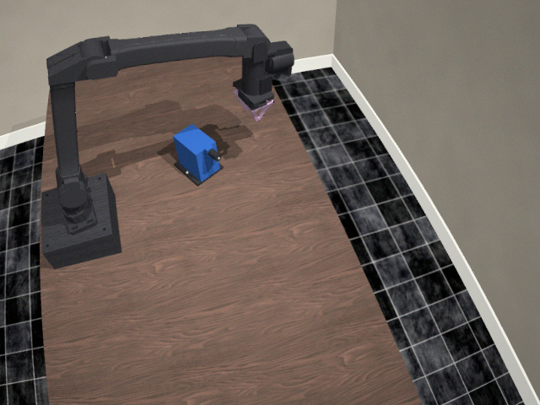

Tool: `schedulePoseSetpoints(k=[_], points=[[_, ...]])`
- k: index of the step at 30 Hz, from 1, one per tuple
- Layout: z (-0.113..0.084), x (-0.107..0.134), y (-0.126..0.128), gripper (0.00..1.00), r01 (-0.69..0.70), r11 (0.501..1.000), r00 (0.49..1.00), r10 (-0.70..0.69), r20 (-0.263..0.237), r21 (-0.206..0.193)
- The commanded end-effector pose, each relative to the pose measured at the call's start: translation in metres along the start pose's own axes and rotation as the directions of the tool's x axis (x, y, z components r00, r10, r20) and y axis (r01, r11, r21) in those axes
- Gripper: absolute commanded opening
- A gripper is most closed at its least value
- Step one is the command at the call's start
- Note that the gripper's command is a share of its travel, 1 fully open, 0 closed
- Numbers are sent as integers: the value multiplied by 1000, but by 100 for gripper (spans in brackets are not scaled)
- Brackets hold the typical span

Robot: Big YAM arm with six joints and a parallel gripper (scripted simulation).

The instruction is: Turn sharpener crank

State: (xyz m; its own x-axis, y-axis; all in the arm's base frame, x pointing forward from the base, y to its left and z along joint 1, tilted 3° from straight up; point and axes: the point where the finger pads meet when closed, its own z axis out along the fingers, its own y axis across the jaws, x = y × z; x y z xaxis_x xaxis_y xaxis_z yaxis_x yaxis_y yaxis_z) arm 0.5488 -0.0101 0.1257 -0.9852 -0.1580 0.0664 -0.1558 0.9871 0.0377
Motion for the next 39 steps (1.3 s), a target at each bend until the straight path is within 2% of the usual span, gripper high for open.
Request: schedulePoseSetpoints(k=[1,8,10,20,25,27,39], points=[[-18,3,-8,51,-189,982,980,189,58,-1],[-10,22,-7,51,-388,921,920,389,49,-22],[-10,22,-7,51,-388,921,920,389,49,-22],[0,47,-4,51,-657,753,753,658,24,-45],[7,63,-5,51,-768,638,639,769,8,-52],[7,63,-5,51,-768,638,639,769,8,-52],[21,94,0,51,-948,314,316,948,-33,-51]])
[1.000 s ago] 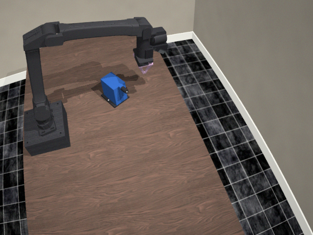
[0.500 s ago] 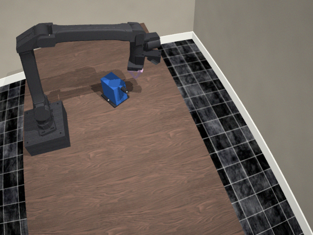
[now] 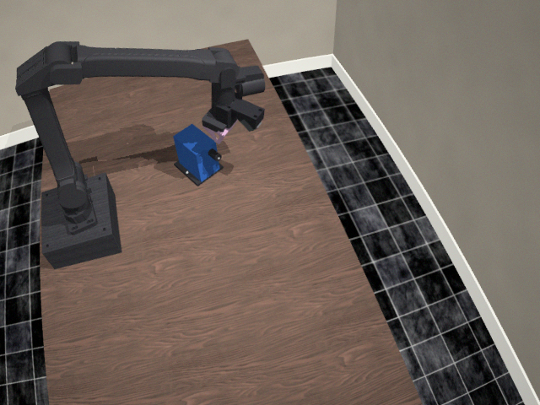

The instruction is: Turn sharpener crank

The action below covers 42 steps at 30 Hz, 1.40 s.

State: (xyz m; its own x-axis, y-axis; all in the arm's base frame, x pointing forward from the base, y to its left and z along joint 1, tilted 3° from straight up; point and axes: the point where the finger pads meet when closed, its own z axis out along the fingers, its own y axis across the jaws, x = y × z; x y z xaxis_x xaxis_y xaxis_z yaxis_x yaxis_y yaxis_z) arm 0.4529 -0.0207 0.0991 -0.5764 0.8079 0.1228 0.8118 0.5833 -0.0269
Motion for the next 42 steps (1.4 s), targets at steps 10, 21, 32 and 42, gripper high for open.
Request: schedulePoseSetpoints(k=[10,21,32,42], points=[[-5,6,-15,51,-315,948,949,316,11,-47],[32,1,-17,51,-323,946,946,323,-3,-12],[56,-2,-18,51,-308,951,951,308,-3,-12],[39,-4,-7,51,-298,953,954,299,10,-43]])
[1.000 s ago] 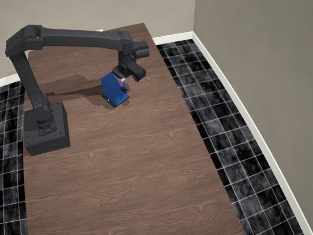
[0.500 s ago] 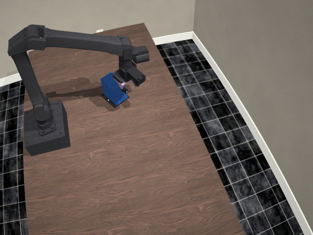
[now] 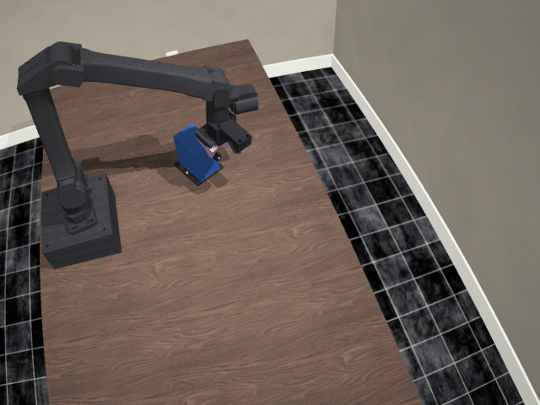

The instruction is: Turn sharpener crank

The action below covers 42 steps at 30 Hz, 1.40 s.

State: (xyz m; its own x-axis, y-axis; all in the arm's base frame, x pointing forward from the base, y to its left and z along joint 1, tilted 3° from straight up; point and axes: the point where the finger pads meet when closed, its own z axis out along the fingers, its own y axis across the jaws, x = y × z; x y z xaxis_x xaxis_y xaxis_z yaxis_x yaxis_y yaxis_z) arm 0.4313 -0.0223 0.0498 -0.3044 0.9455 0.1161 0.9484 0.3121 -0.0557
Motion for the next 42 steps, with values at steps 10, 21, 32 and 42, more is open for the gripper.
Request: schedulePoseSetpoints(k=[10,21,32,42], points=[[-12,-6,13,51,3,999,1000,-2,17,-36],[-14,-15,24,51,4,999,1000,-3,26,-54],[-14,-15,24,51,4,999,1000,-2,26,-54],[17,-10,3,51,-2,1000,1000,2,4,-5]])
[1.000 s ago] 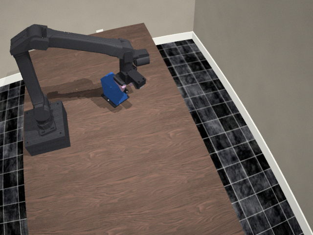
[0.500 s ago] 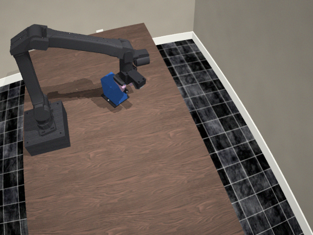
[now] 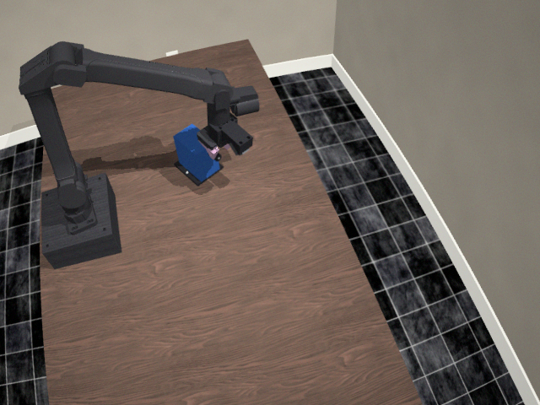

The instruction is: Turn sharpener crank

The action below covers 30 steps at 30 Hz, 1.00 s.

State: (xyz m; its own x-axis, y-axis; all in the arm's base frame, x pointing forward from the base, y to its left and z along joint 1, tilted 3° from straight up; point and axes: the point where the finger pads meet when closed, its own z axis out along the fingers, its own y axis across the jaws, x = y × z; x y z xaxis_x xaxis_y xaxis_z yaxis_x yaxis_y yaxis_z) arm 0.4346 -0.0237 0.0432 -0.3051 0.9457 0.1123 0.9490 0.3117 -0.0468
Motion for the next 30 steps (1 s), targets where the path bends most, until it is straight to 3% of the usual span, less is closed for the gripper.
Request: schedulePoseSetpoints(k=[1,6,7,9,19,23,24,30], points=[[12,-7,0,51,-3,1000,1000,3,0,4],[16,-8,-1,51,-4,1000,1000,4,0,4],[9,-12,10,51,0,1000,1000,1,11,-20],[20,-8,0,51,-2,1000,1000,2,1,3],[33,-10,-1,51,-3,1000,1000,3,0,4],[30,-12,3,51,-3,1000,1000,3,5,-5],[18,-9,11,51,2,1000,1000,-2,13,-26],[18,-9,10,51,2,1000,1000,-2,13,-26]])
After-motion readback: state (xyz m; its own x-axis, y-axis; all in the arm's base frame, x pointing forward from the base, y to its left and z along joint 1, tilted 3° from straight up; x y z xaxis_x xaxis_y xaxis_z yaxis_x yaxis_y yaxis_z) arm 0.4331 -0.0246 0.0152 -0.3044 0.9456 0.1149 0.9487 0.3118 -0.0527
